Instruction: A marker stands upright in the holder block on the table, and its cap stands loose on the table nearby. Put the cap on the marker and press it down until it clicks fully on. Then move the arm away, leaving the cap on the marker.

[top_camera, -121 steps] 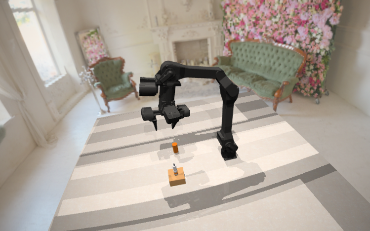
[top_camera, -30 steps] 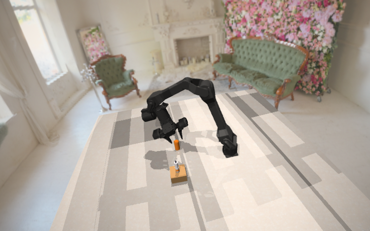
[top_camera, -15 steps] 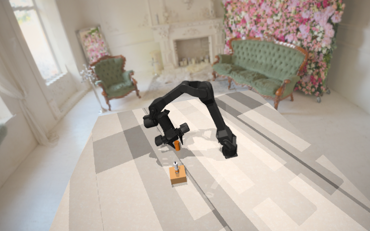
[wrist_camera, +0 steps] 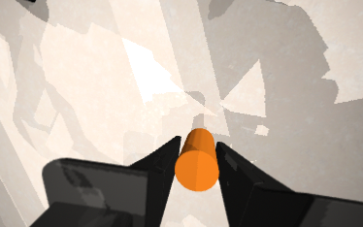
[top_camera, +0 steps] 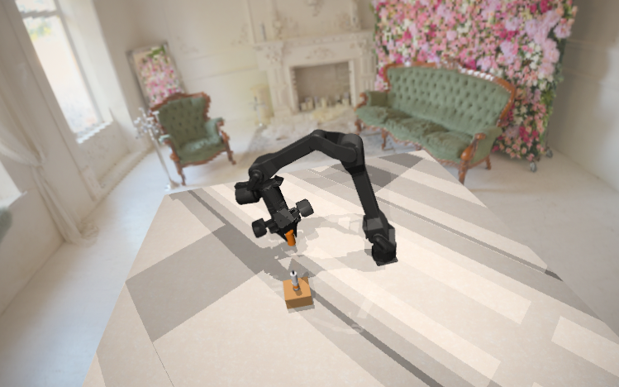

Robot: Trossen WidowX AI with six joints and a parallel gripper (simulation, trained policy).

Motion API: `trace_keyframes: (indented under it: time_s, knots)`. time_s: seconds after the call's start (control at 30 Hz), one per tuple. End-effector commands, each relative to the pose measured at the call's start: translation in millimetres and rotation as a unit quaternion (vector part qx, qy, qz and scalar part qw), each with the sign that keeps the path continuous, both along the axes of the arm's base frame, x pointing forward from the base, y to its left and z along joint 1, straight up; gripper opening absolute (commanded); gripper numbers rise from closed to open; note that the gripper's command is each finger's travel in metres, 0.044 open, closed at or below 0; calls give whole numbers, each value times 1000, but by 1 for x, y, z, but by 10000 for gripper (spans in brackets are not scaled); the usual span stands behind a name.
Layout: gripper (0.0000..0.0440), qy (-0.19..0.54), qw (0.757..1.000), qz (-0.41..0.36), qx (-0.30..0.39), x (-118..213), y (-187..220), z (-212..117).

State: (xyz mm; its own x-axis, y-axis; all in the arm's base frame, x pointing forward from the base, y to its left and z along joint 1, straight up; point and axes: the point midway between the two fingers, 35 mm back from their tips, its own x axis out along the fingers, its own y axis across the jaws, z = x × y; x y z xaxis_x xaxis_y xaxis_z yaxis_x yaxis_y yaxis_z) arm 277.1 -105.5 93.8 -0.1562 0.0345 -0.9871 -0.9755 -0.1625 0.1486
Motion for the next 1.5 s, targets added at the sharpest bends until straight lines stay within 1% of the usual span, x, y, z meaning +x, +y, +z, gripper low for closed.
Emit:
trace_keyframes:
  time_s: [0.0,0.23,0.6,1.03,1.47]
  knots:
    - [36,-16,1000,15,-10,6,3,12]
    - [34,-37,998,39,-14,16,19,32]
    - [24,-49,996,72,-7,22,64,55]
    - [0,-46,992,114,2,13,119,73]
    - [0,-47,987,156,5,2,169,84]
